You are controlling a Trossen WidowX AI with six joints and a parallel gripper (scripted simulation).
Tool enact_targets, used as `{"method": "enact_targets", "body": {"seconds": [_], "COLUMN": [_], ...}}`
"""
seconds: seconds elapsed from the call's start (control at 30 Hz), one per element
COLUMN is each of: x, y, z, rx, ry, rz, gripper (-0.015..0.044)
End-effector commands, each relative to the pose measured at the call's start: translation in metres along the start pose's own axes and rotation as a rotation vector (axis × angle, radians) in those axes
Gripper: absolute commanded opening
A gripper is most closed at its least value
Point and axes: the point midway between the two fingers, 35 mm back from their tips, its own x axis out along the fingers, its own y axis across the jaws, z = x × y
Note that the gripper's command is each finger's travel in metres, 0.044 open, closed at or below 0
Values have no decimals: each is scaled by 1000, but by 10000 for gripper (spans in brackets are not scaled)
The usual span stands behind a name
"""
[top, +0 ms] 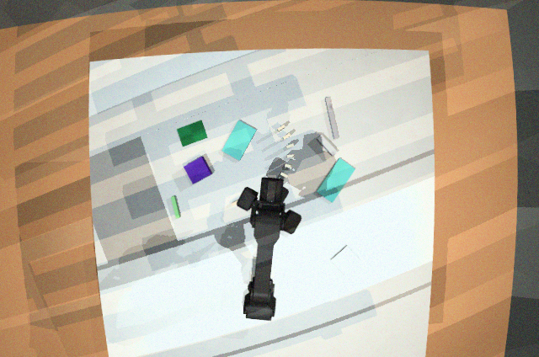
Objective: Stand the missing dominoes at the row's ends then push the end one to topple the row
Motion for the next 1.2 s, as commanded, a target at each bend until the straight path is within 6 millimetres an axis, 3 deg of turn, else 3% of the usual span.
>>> {"method": "enact_targets", "body": {"seconds": [0.0,0.27,0.7,0.97,1.17], "x": [13,68,71,129,135], "y": [21,87,87,87,85], "z": [-5,-38,-40,-40,-42], "rx": [125,597,607,607,607], "ry": [1,4,4,4,4], "rz": [0,1,1,1,1], "gripper": [440,440,440,440,440]}}
